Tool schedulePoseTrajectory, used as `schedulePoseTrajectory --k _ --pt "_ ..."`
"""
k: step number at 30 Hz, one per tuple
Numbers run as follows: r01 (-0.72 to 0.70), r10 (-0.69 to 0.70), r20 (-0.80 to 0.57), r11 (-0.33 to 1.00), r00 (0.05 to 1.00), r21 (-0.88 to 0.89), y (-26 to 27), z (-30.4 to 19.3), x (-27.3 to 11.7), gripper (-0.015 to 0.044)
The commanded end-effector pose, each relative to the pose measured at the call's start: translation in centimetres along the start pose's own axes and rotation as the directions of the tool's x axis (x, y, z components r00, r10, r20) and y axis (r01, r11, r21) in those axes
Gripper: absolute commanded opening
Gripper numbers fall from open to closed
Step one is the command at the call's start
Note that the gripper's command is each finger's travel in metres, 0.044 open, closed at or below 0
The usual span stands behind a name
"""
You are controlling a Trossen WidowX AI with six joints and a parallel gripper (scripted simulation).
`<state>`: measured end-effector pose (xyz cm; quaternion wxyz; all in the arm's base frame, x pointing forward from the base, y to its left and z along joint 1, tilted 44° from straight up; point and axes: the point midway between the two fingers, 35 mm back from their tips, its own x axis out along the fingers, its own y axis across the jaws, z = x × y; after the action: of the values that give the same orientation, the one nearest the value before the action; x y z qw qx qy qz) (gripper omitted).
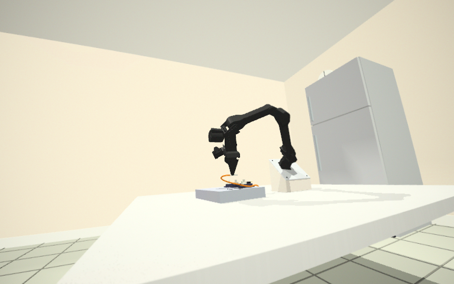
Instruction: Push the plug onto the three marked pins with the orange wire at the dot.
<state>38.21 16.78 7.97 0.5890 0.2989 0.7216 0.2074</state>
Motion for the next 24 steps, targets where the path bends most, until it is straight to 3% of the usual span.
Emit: schedulePoseTrajectory --k 1,12,24 --pt "0.003 -0.003 -0.002 0.996 1.000 0.088 -0.9 -0.2 -0.2 0.0000" --pt "0.012 -0.017 0.006 0.892 1.000 0.451 -5.0 -0.9 -0.7 0.0000" --pt "0.010 -0.028 0.010 0.635 1.000 0.773 -9.1 -2.3 -1.1 0.0000"
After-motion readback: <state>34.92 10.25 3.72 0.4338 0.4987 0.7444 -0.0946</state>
